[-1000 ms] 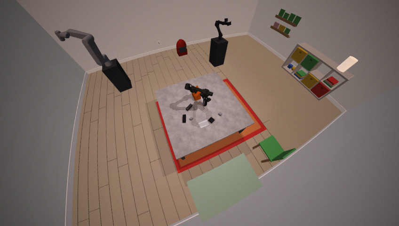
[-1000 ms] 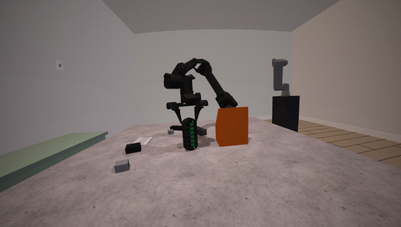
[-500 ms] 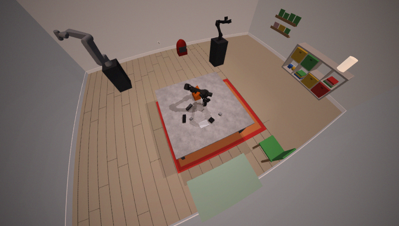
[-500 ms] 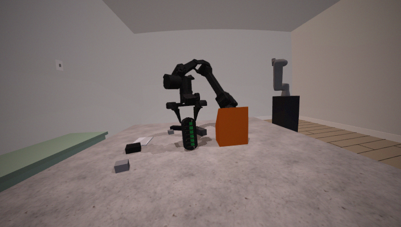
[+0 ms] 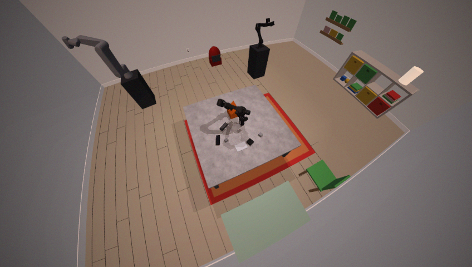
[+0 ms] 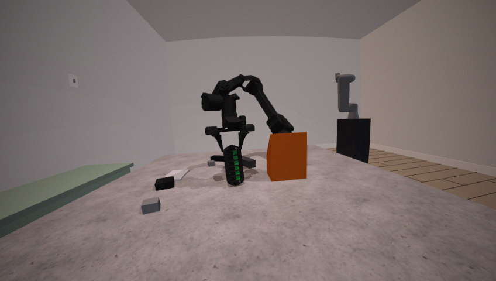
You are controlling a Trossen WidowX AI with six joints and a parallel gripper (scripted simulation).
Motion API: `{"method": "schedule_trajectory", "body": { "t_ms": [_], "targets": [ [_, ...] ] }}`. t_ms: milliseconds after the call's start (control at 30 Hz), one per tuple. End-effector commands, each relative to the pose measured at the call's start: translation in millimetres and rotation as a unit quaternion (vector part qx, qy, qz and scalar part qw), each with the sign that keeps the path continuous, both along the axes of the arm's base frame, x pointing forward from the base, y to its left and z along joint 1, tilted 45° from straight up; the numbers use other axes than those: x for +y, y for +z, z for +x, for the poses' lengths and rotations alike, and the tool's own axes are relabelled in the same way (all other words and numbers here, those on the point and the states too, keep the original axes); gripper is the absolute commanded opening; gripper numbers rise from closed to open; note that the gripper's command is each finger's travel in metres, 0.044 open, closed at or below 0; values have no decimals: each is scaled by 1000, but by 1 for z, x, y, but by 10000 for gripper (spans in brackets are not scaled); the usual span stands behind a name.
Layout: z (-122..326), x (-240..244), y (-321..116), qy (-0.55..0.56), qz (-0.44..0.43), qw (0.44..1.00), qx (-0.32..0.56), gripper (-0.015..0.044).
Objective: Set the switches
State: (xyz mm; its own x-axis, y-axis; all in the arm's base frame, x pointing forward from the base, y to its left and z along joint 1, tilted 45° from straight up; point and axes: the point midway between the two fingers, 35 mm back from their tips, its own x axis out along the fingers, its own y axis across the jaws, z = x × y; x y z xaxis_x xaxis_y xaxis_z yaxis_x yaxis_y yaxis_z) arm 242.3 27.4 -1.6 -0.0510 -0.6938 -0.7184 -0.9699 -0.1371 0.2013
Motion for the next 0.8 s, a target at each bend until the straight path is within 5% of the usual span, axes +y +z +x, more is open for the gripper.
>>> {"method": "schedule_trajectory", "body": {
  "t_ms": [0,767],
  "targets": [
    [1,-6,2,-1,-4,1000,1,338],
    [5,-22,11,-1,-4,1000,1,338]
  ]
}}
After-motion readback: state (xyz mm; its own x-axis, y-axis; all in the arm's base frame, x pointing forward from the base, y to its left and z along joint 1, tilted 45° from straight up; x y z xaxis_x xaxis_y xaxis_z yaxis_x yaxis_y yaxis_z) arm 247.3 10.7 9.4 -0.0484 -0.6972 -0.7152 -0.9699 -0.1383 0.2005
